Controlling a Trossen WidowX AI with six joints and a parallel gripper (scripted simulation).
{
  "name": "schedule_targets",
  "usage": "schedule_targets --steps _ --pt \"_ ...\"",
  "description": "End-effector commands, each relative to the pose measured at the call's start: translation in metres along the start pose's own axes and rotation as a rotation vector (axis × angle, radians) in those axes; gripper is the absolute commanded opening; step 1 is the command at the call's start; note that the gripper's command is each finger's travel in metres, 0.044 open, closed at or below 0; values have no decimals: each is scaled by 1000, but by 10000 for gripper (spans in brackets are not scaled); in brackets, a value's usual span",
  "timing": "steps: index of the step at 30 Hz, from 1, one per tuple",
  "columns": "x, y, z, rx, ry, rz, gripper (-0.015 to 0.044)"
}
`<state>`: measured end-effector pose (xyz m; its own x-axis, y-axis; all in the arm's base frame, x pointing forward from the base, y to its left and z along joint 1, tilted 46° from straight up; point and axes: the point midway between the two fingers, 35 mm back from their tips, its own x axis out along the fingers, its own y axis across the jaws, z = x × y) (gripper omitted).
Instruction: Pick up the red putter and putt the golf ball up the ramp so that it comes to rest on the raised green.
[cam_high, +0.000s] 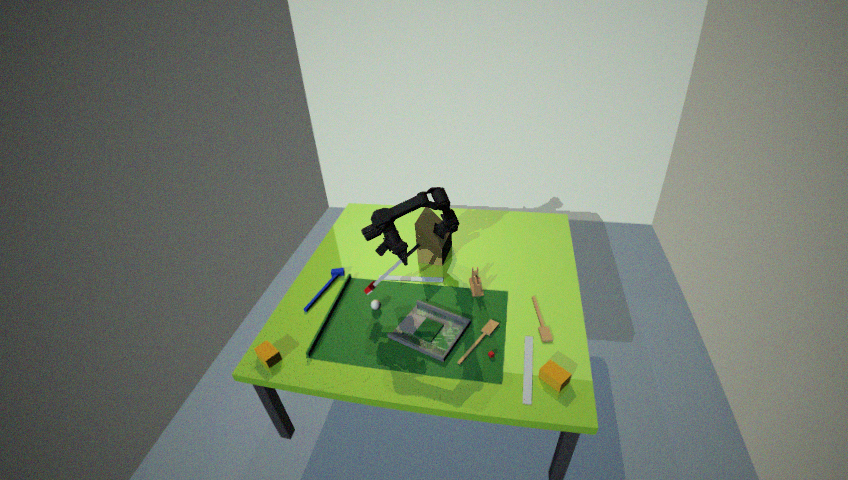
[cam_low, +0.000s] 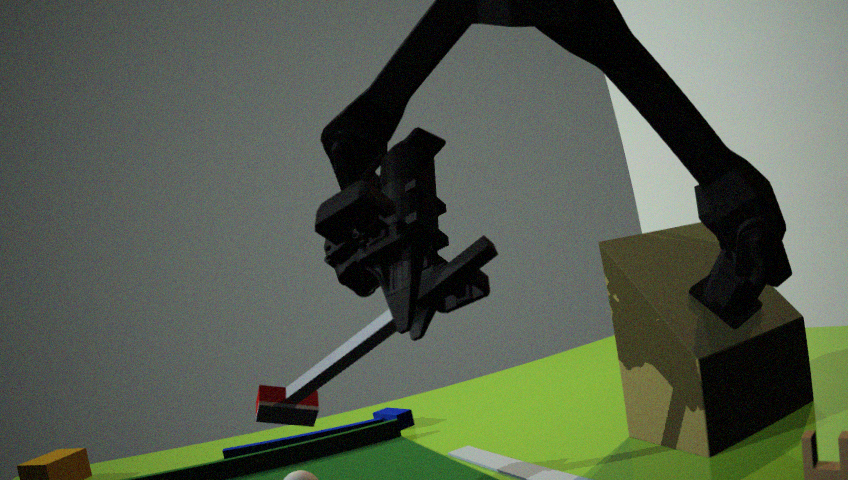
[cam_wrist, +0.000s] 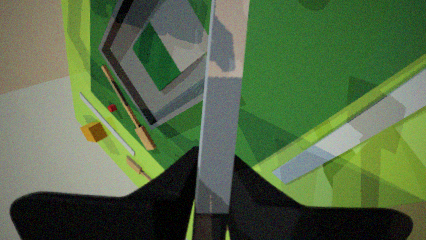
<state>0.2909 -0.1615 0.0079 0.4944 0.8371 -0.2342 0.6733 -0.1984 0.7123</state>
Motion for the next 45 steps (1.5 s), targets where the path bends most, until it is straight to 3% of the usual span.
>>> schedule_targets --steps 1,45 --pt "2 -11 11 44 11 15 0" --pt "22 -62 41 119 52 20 0"
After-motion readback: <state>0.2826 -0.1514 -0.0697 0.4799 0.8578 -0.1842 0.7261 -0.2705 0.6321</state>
